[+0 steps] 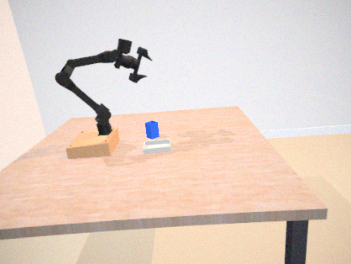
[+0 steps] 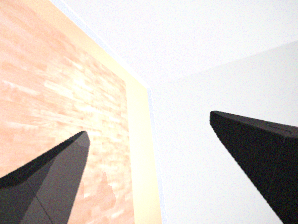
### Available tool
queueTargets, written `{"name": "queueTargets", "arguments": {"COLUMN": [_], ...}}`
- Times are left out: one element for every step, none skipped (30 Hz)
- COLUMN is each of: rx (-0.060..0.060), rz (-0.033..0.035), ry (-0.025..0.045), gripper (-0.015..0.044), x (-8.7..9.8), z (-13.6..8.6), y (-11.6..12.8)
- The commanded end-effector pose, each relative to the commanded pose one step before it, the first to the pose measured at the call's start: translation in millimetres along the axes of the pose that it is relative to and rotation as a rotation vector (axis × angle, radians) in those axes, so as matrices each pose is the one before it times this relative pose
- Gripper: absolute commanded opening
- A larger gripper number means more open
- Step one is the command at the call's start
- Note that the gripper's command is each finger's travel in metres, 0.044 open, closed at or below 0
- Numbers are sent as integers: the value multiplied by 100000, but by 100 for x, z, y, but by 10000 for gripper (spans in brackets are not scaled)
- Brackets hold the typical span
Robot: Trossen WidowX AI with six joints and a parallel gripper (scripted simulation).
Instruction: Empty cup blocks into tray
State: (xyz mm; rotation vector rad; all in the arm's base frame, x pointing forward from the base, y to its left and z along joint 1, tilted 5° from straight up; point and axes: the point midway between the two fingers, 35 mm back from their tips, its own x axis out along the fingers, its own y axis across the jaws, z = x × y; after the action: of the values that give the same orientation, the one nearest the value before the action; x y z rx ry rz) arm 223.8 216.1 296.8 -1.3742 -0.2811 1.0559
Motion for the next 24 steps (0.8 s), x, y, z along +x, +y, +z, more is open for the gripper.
{"name": "queueTargets", "arguments": {"rx": [10169,3228,3267,3305,3342,3379,3414,3448,3482,3514,3545,3576,3605,3633,3660,3685,3710,3733,3756,3777,3796,3815,3832,3848], "rz": [1676,664,622,580,538,496,454,411,369,327,285,243,202,162,122,83,44,7,-30,-65,-99,-132,-164,-194], "ry": [1769,661,651,640,626,611,594,575,554,531,506,479,450,420,387,353,317,279,239,197,154,109,62,14], "gripper": [440,440,440,440,440,440,440,440,440,440,440,440,440,440,440,440,440,440,440,440,440,440,440,440], "x": [133,62,54,47,39,32,25,17,11,4,-3,-9,-15,-21,-27,-32,-38,-43,-47,-52,-56,-60,-63,-67], "z": [-1951,-680,-687,-693,-698,-702,-706,-710,-712,-714,-715,-716,-716,-715,-714,-712,-709,-706,-703,-699,-694,-689,-683,-677], "y": [1727,546,532,518,504,490,475,461,446,432,417,403,389,374,360,346,333,319,306,293,280,267,255,243]}}
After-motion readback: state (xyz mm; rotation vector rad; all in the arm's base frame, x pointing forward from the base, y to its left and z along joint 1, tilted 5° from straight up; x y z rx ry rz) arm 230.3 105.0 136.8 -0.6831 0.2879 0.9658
